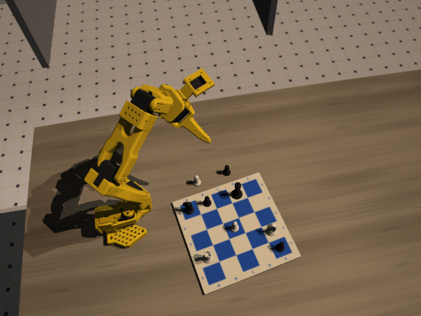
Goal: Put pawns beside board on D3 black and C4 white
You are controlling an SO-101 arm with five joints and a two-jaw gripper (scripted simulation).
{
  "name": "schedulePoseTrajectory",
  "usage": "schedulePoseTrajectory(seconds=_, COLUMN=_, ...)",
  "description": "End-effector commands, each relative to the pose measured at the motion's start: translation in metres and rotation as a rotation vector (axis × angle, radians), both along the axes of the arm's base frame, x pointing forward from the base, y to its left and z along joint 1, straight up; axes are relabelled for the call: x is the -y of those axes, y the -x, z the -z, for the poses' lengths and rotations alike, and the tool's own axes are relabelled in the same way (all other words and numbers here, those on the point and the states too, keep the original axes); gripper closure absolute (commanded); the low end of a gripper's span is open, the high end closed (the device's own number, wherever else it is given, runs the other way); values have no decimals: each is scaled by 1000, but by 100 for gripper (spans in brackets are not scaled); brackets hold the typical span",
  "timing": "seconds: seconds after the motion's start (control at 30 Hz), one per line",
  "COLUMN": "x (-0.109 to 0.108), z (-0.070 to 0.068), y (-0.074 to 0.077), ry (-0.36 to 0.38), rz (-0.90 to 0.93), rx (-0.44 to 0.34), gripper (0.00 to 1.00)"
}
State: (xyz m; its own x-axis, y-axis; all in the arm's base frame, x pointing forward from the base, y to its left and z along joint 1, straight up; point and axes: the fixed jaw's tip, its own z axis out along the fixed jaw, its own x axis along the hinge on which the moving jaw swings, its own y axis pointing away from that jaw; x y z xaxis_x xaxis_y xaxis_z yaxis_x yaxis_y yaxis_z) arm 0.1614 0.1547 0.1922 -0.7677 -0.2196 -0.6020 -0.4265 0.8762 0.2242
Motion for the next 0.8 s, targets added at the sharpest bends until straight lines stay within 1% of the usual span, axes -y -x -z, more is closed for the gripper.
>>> schedulePoseTrajectory(seconds=0.0, x=27, z=-4, y=0, ry=18, rz=41, rx=54, gripper=35)
schedulePoseTrajectory(seconds=0.03, x=27, z=-4, y=0, ry=18, rz=41, rx=54, gripper=35)
schedulePoseTrajectory(seconds=0.07, x=39, z=-4, y=1, ry=33, rz=64, rx=73, gripper=38)
schedulePoseTrajectory(seconds=0.1, x=39, z=-4, y=1, ry=33, rz=64, rx=73, gripper=38)
schedulePoseTrajectory(seconds=0.13, x=51, z=-4, y=2, ry=48, rz=86, rx=92, gripper=40)
schedulePoseTrajectory(seconds=0.2, x=51, z=-4, y=2, ry=48, rz=86, rx=92, gripper=40)
schedulePoseTrajectory(seconds=0.23, x=61, z=-4, y=5, ry=63, rz=107, rx=109, gripper=43)
schedulePoseTrajectory(seconds=0.27, x=61, z=-4, y=5, ry=63, rz=107, rx=109, gripper=43)
schedulePoseTrajectory(seconds=0.3, x=71, z=-3, y=7, ry=79, rz=127, rx=125, gripper=45)
schedulePoseTrajectory(seconds=0.37, x=71, z=-3, y=7, ry=79, rz=127, rx=125, gripper=45)
schedulePoseTrajectory(seconds=0.4, x=80, z=-2, y=10, ry=94, rz=146, rx=139, gripper=47)
schedulePoseTrajectory(seconds=0.43, x=80, z=-2, y=10, ry=94, rz=146, rx=139, gripper=47)
schedulePoseTrajectory(seconds=0.47, x=88, z=0, y=12, ry=110, rz=164, rx=152, gripper=49)
schedulePoseTrajectory(seconds=0.5, x=88, z=0, y=12, ry=110, rz=164, rx=152, gripper=49)
schedulePoseTrajectory(seconds=0.53, x=95, z=1, y=15, ry=124, rz=181, rx=164, gripper=51)
schedulePoseTrajectory(seconds=0.57, x=95, z=1, y=15, ry=124, rz=181, rx=164, gripper=51)
schedulePoseTrajectory(seconds=0.63, x=106, z=4, y=20, ry=150, rz=209, rx=183, gripper=55)
schedulePoseTrajectory(seconds=0.67, x=106, z=4, y=20, ry=150, rz=209, rx=183, gripper=55)
schedulePoseTrajectory(seconds=0.77, x=117, z=8, y=26, ry=179, rz=239, rx=201, gripper=58)
